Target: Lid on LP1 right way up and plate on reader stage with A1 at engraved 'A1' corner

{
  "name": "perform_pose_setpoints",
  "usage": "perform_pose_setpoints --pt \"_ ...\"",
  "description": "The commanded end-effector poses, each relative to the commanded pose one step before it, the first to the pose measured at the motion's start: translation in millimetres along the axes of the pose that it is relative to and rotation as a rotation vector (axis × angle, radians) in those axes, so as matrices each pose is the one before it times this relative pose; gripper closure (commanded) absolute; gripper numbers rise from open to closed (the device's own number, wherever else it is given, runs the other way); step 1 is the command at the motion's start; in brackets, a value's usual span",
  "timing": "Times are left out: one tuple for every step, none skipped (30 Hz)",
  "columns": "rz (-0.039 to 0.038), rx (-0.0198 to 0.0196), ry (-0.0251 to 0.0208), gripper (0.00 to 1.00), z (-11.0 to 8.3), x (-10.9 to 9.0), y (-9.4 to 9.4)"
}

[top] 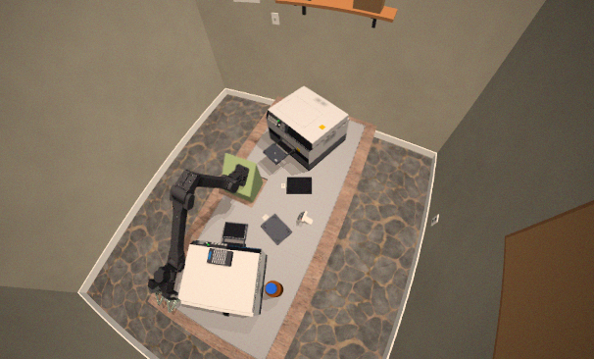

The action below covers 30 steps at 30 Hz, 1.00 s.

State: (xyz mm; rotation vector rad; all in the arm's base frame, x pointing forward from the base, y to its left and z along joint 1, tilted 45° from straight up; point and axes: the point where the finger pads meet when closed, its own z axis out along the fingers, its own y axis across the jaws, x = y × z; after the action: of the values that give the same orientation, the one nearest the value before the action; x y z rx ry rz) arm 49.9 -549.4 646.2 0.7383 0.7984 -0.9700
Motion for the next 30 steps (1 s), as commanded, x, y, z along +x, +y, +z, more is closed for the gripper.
perform_pose_setpoints --pt "-0.06638 -0.06606 -0.10410 0.00 15.82 -66.35 50.96" --pt "0.00600 -0.00028 0.00262 0.00 3.79 5.00 2.36" --pt "0.00491 0.00233 0.00417 0.00 3.48 5.61 1.19" --pt "-0.02839 -0.00853 0.03518 0.00 2.78 6.52 1.32" --pt "-0.02915 -0.00353 0.03399 0.00 2.59 6.28 -0.26" --pt "-0.00414 0.00790 0.00899 0.00 2.74 5.82 -0.94" --pt "0.00395 0.01154 0.00078 0.00 2.47 6.06 -0.94" --pt "0.00000 0.00000 0.00000 0.00 0.00 0.00 0.00" --pt "0.00000 0.00000 0.00000 0.00 0.00 0.00 0.00" --pt "0.01537 0.00734 -0.00066 0.00 -0.73 6.47 -1.61" --pt "0.00569 0.00039 0.00166 0.00 2.61 4.16 3.32" --pt "0.00547 -0.00202 0.00164 0.00 3.08 3.84 4.24" --pt "0.00564 -0.00499 0.00038 0.00 3.19 2.85 5.61" --pt "0.00492 -0.00458 -0.00127 0.00 3.04 1.65 5.60" --pt "-0.02841 -0.01661 0.02514 0.00 2.29 0.48 5.97" --pt "-0.03083 -0.01146 0.02256 0.00 1.97 -1.44 4.53" --pt "-0.00908 -0.00367 -0.00088 0.00 1.15 -4.90 4.52" --pt "0.00373 0.00707 -0.00627 0.00 1.40 -0.83 3.52" --pt "-0.02957 -0.01509 0.01774 0.00 1.01 -1.42 4.51" --pt "-0.03020 -0.00977 0.01843 0.00 1.12 -1.54 2.96" --pt "-0.01153 0.00113 0.00795 0.00 2.45 1.69 1.46" --pt "0.00388 0.01016 -0.00521 0.00 2.64 1.06 0.88" --pt "0.00539 0.00620 -0.00541 0.00 2.54 1.32 1.74" --pt "0.00511 0.00312 -0.00189 0.00 2.48 2.48 2.44" --pt "0.00000 0.00000 0.00000 0.00 0.00 0.00 0.00" --pt "0.00000 0.00000 0.00000 0.00 0.00 0.00 0.00" --pt "0.02183 -0.03363 0.02745 0.00 -1.41 4.77 0.66" --pt "0.01466 -0.02329 0.02411 0.00 0.82 2.86 2.19" --pt "0.01368 -0.01947 0.02091 0.00 1.09 2.44 1.90" --pt "0.00184 0.00993 -0.00731 0.00 1.72 0.93 2.62"
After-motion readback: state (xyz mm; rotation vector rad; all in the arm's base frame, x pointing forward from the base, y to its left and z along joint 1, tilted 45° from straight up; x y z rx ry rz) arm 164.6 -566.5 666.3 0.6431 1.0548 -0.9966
